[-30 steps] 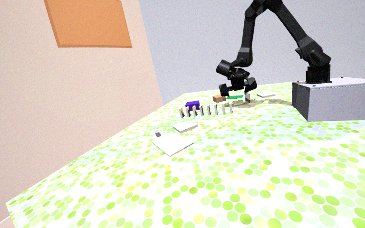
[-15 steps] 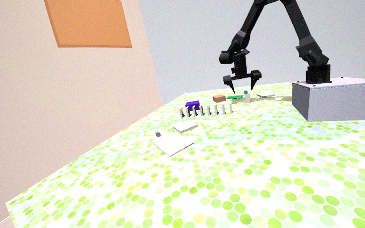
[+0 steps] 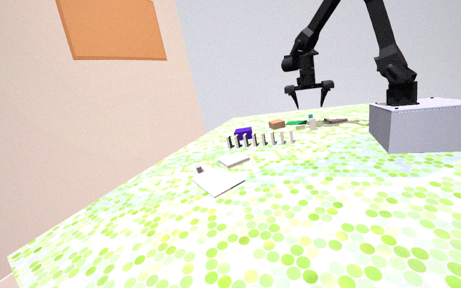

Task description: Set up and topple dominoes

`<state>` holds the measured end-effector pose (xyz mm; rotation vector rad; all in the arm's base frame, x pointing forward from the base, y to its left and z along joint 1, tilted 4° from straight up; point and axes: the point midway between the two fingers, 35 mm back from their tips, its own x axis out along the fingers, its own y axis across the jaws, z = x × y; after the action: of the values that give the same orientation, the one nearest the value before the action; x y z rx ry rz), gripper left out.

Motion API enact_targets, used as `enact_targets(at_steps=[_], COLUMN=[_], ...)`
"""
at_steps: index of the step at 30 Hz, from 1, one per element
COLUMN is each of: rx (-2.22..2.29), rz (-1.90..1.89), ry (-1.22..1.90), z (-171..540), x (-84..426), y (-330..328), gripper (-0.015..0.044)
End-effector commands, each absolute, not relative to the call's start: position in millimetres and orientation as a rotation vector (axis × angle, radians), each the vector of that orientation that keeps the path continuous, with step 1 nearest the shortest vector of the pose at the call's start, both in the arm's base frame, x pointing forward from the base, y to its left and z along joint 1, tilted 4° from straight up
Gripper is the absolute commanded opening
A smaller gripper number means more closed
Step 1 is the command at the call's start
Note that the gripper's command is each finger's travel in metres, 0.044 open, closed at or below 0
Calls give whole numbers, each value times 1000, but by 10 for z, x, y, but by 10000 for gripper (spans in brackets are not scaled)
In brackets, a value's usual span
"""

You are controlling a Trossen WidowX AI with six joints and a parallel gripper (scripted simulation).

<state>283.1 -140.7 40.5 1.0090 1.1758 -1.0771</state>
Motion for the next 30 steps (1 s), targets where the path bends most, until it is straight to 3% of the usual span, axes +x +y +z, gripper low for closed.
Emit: enact_targets(at_steps=[1, 21, 30], rx=[1017, 1017, 1017], rz=[-1087, -1087, -1087], ry=[1206, 1206, 1206], z=[19, -286, -286], x=[2789, 2788, 2788], y=[-1417, -1432, -1432], gripper=[440, 440, 204])
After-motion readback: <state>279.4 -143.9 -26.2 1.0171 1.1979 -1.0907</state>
